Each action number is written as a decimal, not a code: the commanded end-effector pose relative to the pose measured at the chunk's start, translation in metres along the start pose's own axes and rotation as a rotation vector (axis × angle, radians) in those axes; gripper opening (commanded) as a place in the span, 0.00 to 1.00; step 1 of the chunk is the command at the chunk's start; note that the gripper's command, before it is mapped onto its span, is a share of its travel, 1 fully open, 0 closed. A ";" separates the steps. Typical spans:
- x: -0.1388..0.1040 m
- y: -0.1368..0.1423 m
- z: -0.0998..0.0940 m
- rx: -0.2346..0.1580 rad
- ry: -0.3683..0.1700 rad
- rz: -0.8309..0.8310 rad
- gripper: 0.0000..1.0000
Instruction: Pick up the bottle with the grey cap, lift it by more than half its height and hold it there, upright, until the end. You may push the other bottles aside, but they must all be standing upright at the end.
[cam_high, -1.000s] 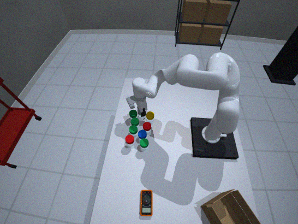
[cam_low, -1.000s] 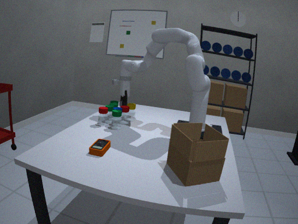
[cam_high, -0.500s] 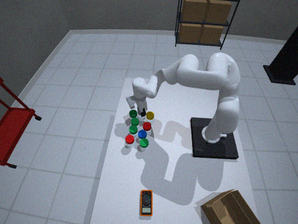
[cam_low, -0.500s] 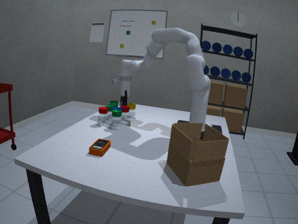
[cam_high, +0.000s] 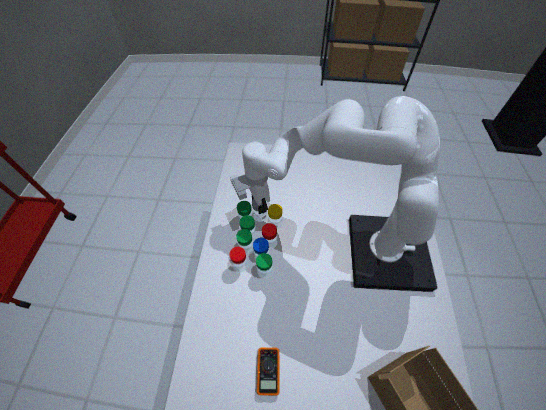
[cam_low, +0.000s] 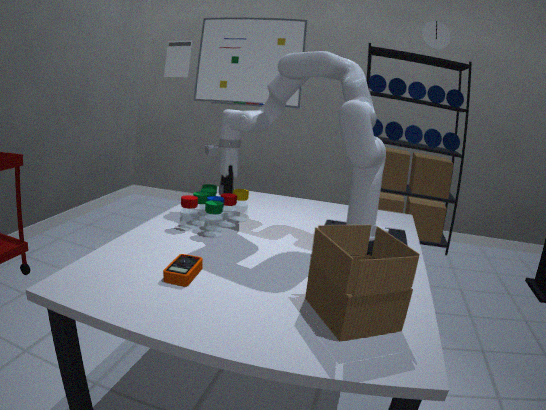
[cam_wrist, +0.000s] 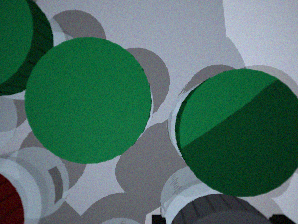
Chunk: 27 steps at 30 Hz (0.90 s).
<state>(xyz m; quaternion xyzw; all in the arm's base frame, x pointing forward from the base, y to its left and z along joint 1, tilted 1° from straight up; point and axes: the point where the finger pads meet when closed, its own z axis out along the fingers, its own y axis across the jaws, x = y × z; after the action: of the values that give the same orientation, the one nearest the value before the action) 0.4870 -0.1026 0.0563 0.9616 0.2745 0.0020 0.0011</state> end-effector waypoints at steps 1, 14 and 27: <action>0.001 0.001 -0.001 -0.003 0.003 0.000 0.00; 0.001 0.001 -0.004 -0.003 0.003 0.000 0.00; 0.001 0.001 -0.017 -0.005 0.001 0.000 0.00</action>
<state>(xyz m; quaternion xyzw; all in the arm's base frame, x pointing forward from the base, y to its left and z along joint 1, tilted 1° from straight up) 0.4868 -0.1025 0.0680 0.9616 0.2745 0.0019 0.0010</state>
